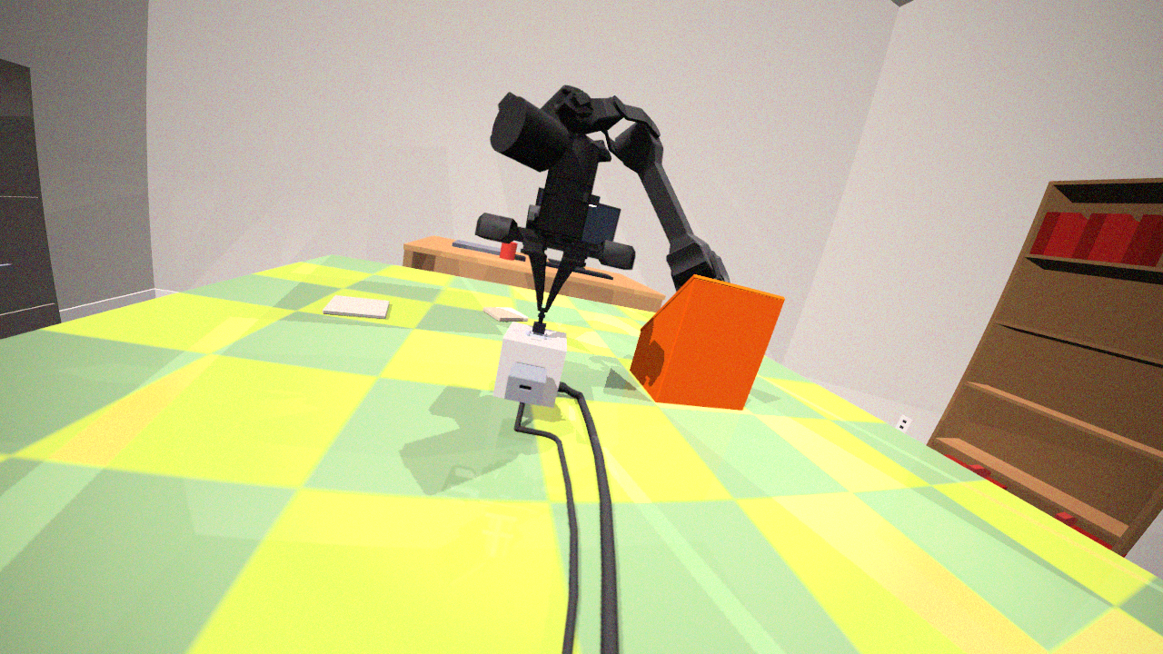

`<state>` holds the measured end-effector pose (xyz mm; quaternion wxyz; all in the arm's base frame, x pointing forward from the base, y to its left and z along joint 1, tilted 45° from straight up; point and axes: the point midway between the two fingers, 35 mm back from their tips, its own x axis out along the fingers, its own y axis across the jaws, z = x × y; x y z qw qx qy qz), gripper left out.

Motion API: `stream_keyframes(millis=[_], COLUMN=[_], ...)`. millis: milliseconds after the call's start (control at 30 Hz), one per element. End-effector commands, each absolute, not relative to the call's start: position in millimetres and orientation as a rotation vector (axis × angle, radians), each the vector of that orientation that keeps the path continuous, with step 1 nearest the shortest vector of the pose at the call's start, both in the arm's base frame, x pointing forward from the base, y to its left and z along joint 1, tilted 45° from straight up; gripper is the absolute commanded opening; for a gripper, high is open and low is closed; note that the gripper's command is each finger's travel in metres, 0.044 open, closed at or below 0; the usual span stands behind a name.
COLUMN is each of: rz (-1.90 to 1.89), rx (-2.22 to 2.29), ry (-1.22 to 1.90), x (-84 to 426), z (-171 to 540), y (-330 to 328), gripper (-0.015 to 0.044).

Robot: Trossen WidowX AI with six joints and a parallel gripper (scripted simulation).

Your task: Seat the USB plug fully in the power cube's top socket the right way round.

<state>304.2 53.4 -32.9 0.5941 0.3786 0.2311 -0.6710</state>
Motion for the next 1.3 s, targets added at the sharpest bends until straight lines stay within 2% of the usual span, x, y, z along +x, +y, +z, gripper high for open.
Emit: stream_keyframes(millis=[0,1267], rz=[-1.557,-1.557], rx=[0.875,0.875], ry=[0.536,0.536], x=[304.2,304.0], z=[-33.7,-37.0], y=[52.5,49.2], gripper=[0.0,0.0])
